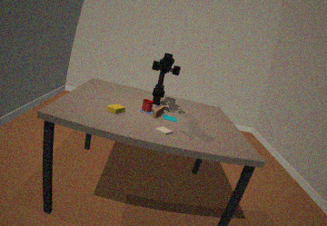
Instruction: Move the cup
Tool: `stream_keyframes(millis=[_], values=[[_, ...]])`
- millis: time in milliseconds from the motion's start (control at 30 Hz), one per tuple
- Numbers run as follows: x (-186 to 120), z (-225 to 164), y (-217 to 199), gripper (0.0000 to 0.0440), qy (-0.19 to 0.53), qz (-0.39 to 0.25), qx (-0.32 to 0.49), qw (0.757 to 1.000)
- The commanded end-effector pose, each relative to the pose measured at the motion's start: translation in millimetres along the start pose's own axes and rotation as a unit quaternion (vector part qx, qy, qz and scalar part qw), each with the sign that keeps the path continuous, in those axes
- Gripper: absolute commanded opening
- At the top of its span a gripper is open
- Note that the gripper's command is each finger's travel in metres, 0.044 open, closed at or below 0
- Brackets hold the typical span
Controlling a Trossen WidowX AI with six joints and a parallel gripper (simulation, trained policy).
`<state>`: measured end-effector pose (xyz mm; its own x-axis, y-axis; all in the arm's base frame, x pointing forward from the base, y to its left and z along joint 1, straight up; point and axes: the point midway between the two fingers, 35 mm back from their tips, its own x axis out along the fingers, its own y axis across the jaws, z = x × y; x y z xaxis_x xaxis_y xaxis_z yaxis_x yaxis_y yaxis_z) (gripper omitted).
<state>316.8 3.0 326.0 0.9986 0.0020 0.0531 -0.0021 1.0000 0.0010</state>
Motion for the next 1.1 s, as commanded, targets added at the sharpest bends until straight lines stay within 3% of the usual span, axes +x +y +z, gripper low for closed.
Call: stream_keyframes(millis=[0,367,433,1067], values=[[0,-1,0,0.0374,0.003,0.0,0.002,1.0],[-1,-21,12,0.0085,0.064,0.011,0.024,0.998],[-1,-25,15,0.0052,0.078,0.014,0.028,0.996],[1,-50,45,0.0068,0.217,0.047,0.071,0.972]])
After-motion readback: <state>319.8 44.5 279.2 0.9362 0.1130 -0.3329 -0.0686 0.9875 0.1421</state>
